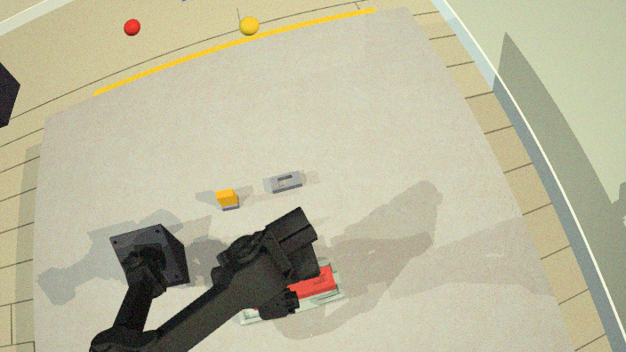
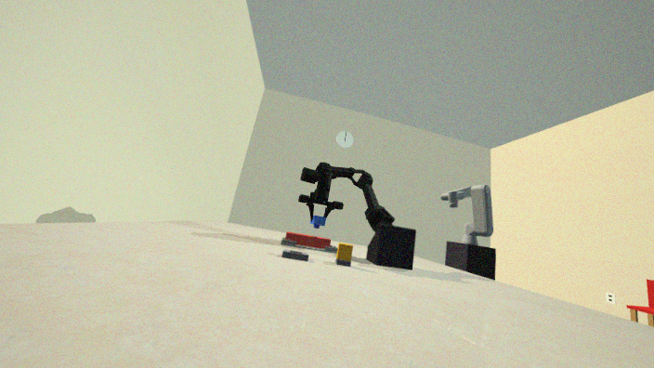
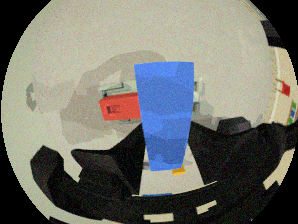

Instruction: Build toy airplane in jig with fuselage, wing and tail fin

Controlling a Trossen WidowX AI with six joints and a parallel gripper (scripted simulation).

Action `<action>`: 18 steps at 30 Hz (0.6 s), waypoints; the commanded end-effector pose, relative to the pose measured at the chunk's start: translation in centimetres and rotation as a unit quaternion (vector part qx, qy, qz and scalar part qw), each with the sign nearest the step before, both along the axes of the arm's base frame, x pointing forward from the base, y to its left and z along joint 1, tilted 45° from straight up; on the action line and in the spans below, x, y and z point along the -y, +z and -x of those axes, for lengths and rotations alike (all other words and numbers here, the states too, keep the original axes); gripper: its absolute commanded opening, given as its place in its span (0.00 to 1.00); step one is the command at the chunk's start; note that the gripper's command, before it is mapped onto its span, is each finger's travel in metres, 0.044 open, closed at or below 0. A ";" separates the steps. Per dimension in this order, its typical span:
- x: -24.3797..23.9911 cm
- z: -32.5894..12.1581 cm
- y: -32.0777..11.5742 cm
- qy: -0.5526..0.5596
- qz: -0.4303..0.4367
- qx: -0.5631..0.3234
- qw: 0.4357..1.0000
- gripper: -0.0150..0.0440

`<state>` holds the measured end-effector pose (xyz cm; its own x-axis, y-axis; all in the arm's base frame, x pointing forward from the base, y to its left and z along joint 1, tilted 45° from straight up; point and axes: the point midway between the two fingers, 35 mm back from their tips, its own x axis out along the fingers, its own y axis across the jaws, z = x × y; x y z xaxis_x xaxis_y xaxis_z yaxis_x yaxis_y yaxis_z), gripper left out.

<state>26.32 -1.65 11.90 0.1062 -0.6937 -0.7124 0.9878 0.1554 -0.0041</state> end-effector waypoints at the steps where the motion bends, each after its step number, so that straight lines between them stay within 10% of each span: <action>1: 0.1 0.0 0.0 -0.002 0.002 0.003 1.000 0.59; 18: 0.5 -0.1 -0.4 -0.002 0.001 0.003 1.000 0.59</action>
<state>26.40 -1.76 11.76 0.1090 -0.6927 -0.7129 0.9886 0.1504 0.0050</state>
